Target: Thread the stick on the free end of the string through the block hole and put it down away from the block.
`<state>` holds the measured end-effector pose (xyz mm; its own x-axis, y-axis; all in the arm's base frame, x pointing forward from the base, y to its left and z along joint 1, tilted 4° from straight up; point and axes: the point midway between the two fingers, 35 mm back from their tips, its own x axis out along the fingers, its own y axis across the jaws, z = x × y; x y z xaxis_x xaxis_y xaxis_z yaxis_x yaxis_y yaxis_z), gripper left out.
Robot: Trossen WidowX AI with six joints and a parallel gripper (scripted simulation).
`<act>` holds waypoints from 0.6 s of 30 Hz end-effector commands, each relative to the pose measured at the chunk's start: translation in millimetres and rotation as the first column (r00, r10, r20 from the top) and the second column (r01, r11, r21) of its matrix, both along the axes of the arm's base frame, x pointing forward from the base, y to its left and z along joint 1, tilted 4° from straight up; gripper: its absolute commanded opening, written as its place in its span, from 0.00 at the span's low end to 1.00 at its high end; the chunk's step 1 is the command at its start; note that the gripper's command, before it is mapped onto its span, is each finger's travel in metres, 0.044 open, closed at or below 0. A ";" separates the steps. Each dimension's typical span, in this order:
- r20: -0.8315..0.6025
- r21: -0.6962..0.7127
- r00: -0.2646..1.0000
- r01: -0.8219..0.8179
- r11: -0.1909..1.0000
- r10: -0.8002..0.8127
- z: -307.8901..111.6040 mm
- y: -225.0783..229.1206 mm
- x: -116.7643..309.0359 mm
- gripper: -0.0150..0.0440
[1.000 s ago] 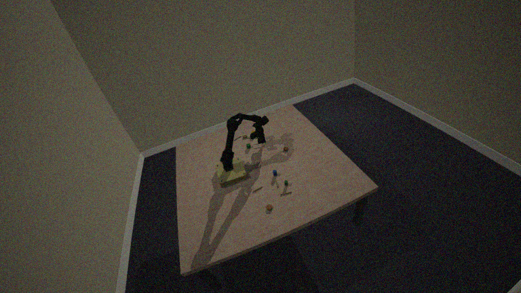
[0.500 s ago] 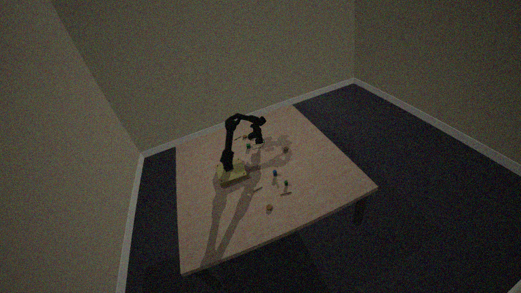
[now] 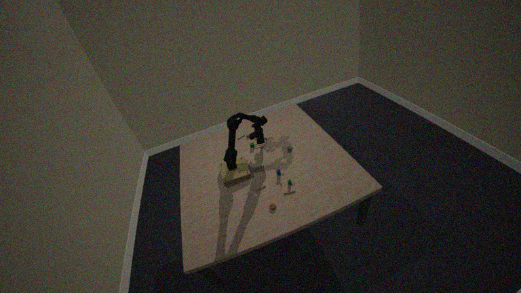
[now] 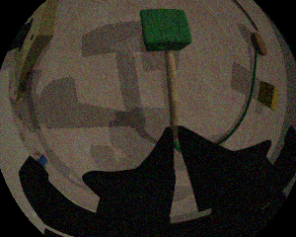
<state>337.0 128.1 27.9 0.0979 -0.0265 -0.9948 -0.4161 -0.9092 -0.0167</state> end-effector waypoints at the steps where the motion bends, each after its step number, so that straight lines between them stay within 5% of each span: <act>1: 0.001 -0.005 1.000 0.005 1.000 -0.005 -1.5 -0.3 -4.4 0.25; 18: 0.001 -0.005 1.000 0.005 1.000 -0.005 -3.4 6.0 -18.9 0.25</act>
<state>323.7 132.9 25.5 0.0989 -0.0275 -0.9947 -0.4169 -0.9088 -0.0163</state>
